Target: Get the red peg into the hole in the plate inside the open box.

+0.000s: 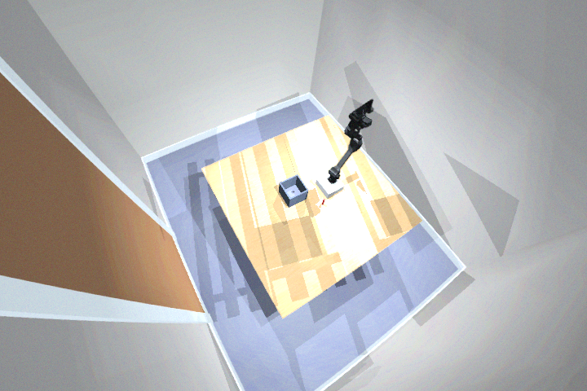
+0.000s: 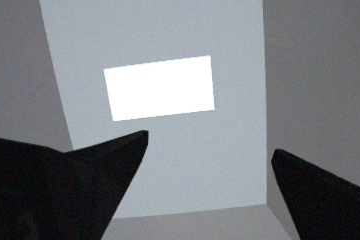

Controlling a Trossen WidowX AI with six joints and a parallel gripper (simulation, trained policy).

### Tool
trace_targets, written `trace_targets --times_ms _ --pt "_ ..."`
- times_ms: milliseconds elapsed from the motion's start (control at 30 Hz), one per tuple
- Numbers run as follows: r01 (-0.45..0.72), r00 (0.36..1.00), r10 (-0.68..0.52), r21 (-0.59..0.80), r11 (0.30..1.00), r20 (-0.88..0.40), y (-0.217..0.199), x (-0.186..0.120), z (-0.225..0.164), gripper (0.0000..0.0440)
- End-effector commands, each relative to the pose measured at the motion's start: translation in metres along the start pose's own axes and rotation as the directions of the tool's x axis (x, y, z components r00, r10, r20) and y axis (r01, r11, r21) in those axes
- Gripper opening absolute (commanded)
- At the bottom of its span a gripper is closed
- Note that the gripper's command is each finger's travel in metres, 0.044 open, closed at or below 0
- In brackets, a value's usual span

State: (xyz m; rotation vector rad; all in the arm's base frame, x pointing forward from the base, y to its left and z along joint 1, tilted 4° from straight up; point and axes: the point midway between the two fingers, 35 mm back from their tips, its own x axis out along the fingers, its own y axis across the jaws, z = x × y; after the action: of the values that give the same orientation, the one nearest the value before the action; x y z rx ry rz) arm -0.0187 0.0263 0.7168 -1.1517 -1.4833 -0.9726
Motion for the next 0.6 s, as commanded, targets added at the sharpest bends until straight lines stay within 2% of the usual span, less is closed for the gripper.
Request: trace_targets --times_ms 0,67,300,567 --pt "-0.018 1.0 0.018 0.002 1.0 -0.011 0.004 0.0 -0.002 0.0421" --pt "-0.061 0.998 0.061 0.023 0.998 -0.03 0.014 0.0 -0.005 0.044" --pt "-0.213 0.97 0.23 0.178 0.961 -0.081 0.056 -0.009 -0.013 0.044" --pt "-0.342 0.905 0.405 0.338 0.877 -0.134 0.097 -0.028 -0.023 0.044"
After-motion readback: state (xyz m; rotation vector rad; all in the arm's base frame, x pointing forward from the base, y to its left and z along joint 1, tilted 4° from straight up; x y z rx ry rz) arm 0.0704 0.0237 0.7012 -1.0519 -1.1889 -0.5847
